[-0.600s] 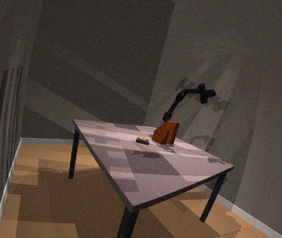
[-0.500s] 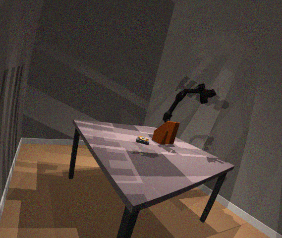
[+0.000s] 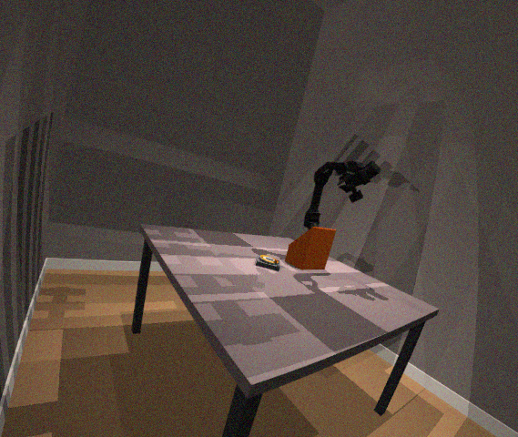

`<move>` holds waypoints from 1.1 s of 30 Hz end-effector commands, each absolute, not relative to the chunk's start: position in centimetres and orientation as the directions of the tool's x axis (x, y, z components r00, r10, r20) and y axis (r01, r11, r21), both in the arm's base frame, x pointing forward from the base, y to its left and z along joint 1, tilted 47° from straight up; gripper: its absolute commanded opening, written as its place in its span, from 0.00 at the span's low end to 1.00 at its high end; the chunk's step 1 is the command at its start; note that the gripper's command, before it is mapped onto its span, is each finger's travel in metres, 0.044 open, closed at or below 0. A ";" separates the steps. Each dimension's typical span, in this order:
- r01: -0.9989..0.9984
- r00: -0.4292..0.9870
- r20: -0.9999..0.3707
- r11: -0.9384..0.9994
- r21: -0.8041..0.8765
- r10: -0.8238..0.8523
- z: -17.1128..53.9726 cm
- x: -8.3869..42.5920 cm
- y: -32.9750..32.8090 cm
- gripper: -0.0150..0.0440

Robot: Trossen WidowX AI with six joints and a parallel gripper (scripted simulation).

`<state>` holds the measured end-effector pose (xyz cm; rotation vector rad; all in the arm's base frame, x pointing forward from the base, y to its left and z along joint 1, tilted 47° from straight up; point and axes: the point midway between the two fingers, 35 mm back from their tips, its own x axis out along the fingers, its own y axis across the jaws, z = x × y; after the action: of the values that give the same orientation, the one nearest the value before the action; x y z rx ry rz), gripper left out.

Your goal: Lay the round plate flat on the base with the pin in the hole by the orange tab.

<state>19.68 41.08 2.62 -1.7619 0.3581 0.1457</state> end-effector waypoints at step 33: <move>-0.021 0.065 -0.679 0.679 -0.734 -0.731 -6.7 27.0 -3.3 0.25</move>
<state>28.59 -1.40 -6.23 -0.7746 1.3858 -0.5538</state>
